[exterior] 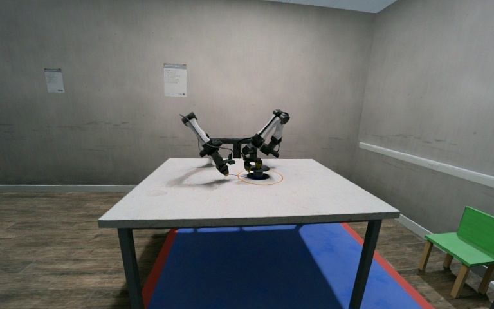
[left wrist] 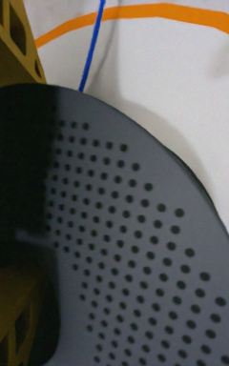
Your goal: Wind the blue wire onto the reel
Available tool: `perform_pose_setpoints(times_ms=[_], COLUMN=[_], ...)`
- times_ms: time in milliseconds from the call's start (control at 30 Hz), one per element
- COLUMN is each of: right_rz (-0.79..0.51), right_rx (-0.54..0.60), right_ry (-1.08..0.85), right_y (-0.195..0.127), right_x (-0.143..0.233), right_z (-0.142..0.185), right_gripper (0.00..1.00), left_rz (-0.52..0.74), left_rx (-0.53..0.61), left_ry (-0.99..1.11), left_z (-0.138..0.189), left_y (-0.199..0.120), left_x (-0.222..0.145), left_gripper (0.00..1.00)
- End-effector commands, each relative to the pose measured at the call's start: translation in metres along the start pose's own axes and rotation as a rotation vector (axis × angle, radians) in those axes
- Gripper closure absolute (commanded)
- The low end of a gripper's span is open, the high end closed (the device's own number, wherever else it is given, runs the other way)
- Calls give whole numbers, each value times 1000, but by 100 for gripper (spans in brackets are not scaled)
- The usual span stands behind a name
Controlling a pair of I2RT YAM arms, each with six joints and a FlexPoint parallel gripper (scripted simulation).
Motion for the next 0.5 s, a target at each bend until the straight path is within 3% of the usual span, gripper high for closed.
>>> perform_pose_setpoints(times_ms=[0, 267, 467], right_rz=[52, 52, 54], right_rx=[4, 4, 3], right_ry=[15, 15, 21], right_y=[-15, -15, -16], right_x=[-15, -15, -14], right_z=[4, 4, 4], right_gripper=[100, 100, 100], left_rz=[-44, -44, -44], left_rx=[-9, -9, -9], left_ry=[-5, -5, -5], left_z=[0, 2, 2], left_y=[0, -9, -9], left_x=[13, 18, 18], left_gripper=[15, 15, 25])
Point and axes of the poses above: on each arm, the point where the finger pads meet when closed, its own y axis out along the fingers, its own x axis across the jaws, z = x × y, the point moved 1 cm from there along -y, back along the fingers, and after that the axes turned 11 degrees about -y, right-handed, at the moved point
